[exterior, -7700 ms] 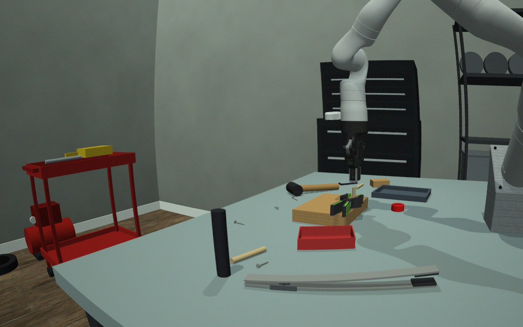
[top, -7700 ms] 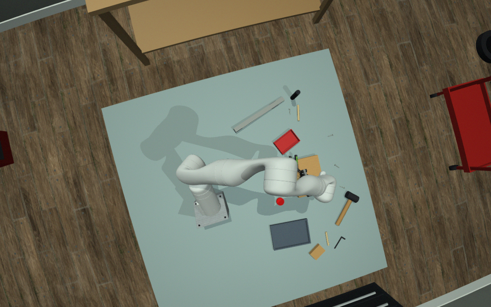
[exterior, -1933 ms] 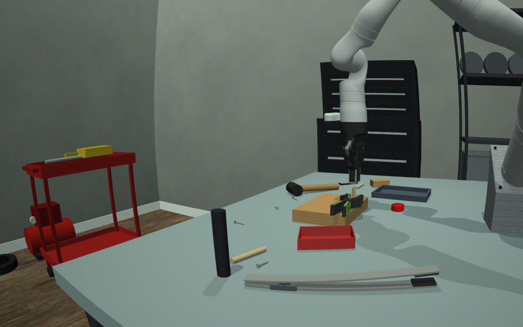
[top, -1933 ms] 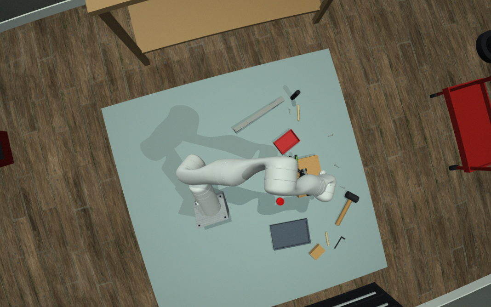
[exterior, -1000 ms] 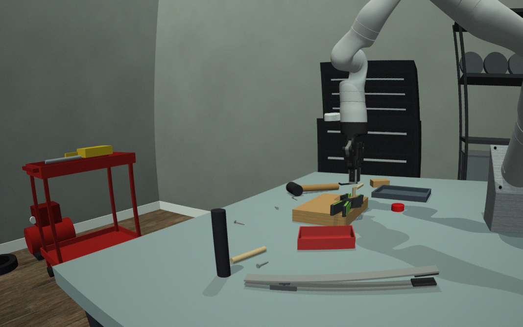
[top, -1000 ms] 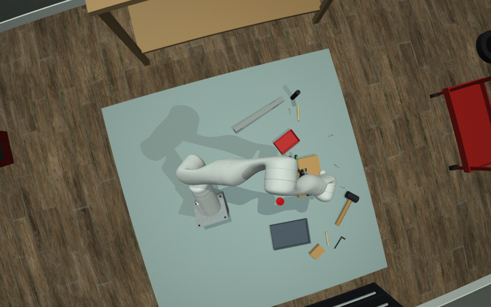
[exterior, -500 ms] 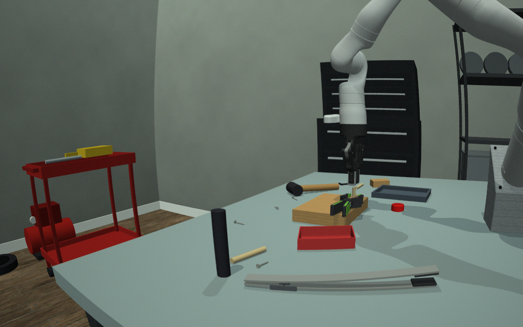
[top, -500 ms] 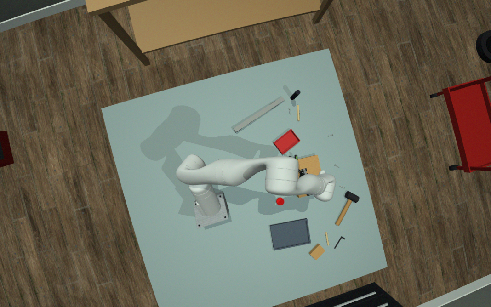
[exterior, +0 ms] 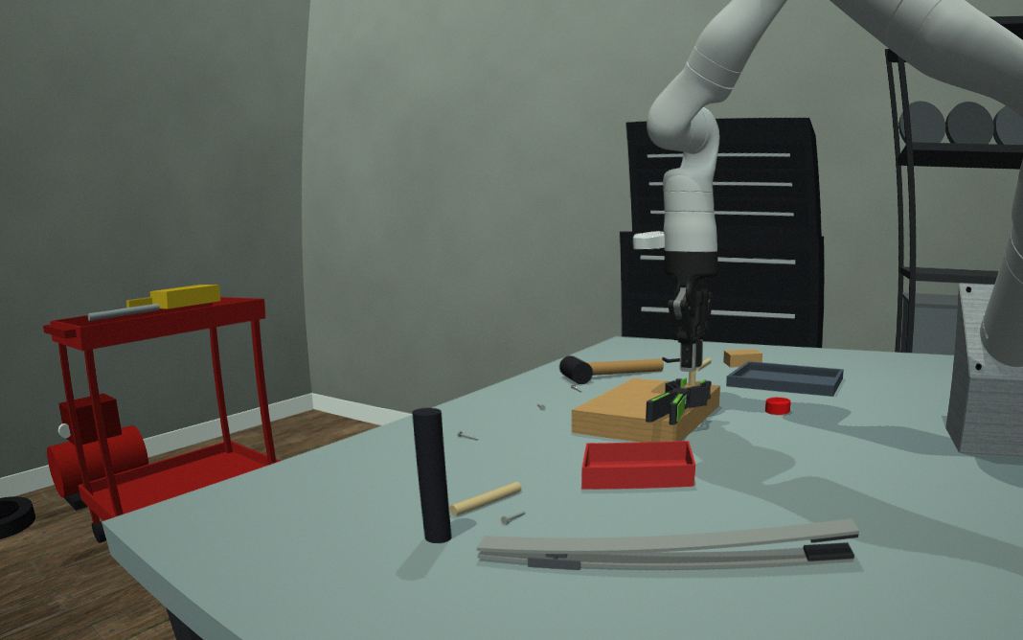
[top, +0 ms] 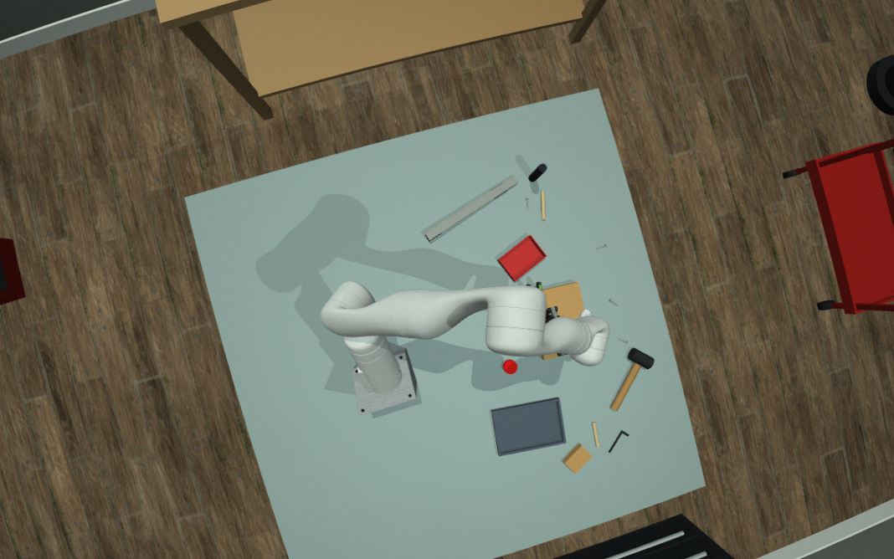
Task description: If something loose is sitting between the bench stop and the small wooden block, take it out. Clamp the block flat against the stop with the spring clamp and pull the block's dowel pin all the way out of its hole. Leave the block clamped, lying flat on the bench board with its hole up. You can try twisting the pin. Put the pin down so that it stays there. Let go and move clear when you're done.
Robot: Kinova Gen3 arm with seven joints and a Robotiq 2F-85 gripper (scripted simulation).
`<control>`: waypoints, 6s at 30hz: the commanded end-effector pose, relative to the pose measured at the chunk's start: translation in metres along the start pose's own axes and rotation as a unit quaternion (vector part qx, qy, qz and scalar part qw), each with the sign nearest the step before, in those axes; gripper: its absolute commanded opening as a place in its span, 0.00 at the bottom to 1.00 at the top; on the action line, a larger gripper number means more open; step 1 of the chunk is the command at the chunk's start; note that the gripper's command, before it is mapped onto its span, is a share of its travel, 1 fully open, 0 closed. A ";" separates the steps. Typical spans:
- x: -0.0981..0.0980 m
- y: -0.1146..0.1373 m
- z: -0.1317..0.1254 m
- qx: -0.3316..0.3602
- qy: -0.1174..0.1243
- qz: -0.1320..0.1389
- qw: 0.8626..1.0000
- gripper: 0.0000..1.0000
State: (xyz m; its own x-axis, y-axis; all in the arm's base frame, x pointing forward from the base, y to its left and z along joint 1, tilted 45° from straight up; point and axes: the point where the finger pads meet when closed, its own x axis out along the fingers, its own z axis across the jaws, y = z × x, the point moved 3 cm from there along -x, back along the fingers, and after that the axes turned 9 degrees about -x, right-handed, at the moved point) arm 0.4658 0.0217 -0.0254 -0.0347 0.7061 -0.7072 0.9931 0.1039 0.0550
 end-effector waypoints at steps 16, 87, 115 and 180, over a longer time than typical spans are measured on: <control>0.012 0.001 0.000 0.005 0.001 0.002 1.000 0.34; 0.013 0.001 0.000 0.005 0.000 0.002 1.000 0.10; 0.013 0.001 0.000 0.005 0.000 0.002 1.000 0.10; 0.013 0.001 0.000 0.004 0.000 0.002 1.000 0.10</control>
State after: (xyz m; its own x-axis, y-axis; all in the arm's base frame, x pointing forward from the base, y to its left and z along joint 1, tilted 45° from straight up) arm 0.4652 0.0308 -0.0345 -0.0361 0.7068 -0.7065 0.9931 0.1040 0.0533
